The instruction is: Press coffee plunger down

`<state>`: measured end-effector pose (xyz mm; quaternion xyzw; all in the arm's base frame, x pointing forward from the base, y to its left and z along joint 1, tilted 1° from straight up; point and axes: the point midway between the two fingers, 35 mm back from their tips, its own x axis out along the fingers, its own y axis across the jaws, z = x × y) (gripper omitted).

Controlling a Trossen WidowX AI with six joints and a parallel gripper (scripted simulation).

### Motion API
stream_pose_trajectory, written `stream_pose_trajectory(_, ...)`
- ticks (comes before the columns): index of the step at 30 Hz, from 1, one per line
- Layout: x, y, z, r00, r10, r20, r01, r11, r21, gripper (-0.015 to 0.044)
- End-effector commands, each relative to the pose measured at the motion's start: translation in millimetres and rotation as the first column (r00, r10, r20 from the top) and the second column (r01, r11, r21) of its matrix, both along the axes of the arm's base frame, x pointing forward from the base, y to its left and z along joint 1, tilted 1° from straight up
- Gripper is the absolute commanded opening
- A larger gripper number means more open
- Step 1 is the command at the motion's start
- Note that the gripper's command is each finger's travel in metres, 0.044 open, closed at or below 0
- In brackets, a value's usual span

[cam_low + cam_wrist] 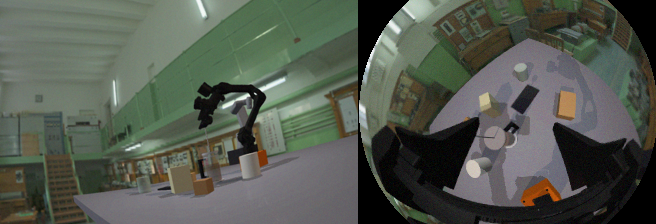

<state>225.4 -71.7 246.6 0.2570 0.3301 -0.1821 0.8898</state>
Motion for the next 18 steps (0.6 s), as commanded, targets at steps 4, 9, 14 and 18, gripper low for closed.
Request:
stream_pose_trajectory(4, 9, 64, 36, 0.910, 0.407, 0.074, -0.366, 0.876, -0.314, 0.0440)
stream_pose_trajectory(9, 7, 91, 53, 0.820, 0.565, 0.090, -0.474, 0.760, -0.445, 0.0440)
stream_pose_trajectory(14, 8, 91, 31, 0.823, 0.561, 0.090, -0.470, 0.762, -0.445, 0.0440)
stream_pose_trajectory(18, 9, 91, -1, 0.827, 0.555, 0.091, -0.464, 0.766, -0.445, 0.0440)
